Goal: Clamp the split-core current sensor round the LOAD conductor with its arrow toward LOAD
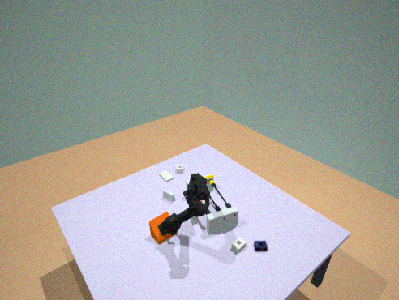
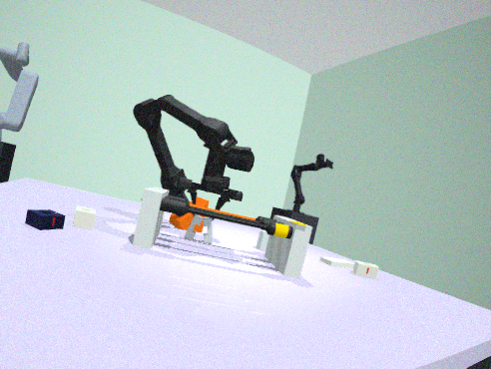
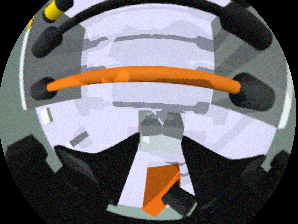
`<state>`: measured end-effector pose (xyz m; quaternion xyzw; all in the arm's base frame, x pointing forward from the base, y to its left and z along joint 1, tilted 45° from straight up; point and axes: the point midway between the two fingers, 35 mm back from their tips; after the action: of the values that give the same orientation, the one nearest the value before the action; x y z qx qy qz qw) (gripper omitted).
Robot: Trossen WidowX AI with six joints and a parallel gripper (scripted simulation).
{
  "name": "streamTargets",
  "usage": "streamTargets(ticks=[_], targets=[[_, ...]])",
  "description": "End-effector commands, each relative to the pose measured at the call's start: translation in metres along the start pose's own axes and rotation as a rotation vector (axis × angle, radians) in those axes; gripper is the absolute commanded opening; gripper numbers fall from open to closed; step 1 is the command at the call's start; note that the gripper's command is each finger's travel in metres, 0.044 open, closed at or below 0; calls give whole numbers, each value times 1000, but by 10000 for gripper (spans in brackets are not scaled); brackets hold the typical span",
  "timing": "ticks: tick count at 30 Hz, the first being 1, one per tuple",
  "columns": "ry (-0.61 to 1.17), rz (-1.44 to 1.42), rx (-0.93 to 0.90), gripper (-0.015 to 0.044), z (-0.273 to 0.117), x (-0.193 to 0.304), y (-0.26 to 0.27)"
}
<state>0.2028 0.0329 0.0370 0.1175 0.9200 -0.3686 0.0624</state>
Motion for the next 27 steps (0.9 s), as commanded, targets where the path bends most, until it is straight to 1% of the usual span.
streamTargets(ticks=[1,8,9,19,23,27], targets=[[1,0,1,195,-1,0,0],[1,-2,-2,11,-25,-2,2],[1,-2,-2,0,-30,-2,2],[-1,-4,0,0,-78,0,0],[-4,14,0,0,-82,0,0],[-22,122,-4,0,-84,-6,0]])
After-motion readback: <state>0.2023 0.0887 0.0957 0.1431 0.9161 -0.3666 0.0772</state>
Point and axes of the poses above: the point midway between the two fingers, 35 mm back from their tips, its own z axis out along the fingers, its own y axis across the jaws, x = y × z, and after that the axes turned 2 degrees about -z, right-handed
